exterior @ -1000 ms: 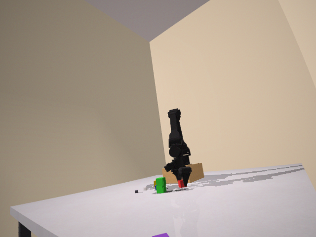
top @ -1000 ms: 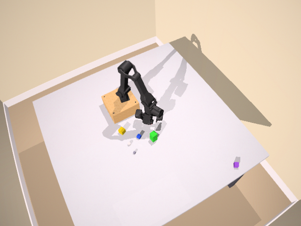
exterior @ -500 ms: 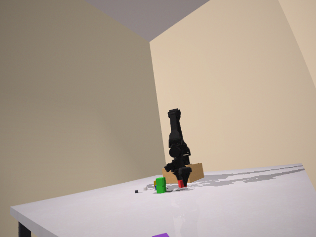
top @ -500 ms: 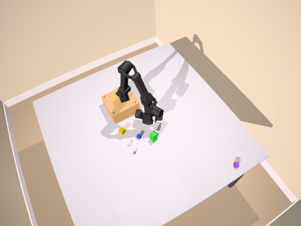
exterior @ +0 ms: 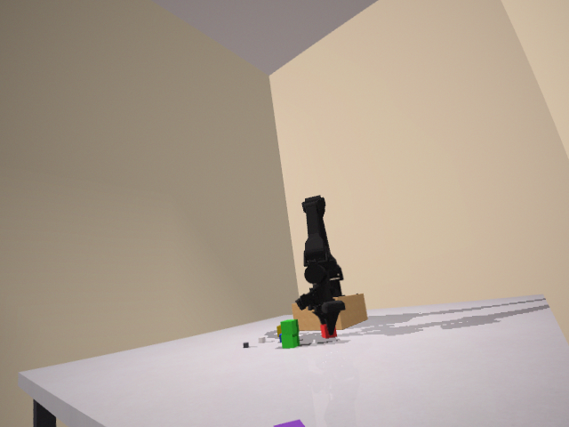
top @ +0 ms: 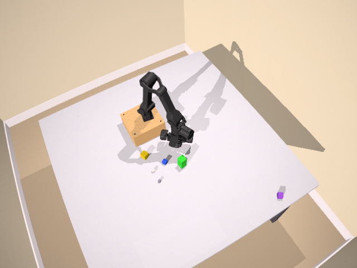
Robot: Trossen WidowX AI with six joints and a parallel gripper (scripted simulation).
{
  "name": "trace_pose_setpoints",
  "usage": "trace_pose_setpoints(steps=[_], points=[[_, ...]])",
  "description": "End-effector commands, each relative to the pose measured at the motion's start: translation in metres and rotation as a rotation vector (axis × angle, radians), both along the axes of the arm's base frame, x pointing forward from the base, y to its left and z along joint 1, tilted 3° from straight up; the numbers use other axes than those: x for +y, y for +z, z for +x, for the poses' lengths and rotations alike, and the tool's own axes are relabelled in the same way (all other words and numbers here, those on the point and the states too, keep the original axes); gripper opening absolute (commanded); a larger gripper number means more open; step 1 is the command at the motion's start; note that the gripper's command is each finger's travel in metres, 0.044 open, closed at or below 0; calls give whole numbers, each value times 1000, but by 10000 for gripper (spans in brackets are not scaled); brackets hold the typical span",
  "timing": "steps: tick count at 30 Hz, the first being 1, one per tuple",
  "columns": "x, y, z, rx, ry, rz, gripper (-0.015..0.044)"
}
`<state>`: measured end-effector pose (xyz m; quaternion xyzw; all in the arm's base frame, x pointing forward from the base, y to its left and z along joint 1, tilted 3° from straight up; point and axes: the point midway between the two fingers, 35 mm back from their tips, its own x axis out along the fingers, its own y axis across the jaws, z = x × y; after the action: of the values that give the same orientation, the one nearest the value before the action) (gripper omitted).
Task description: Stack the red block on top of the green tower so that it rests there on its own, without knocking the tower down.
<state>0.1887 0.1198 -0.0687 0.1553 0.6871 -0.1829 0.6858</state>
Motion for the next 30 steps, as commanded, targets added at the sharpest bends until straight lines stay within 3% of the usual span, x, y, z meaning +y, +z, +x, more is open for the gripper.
trace_pose_setpoints(steps=[1,2,30], points=[[0,4,0,1,6,1,26],[1,6,0,1,6,1,0],[5,119,2,0,6,2,0]])
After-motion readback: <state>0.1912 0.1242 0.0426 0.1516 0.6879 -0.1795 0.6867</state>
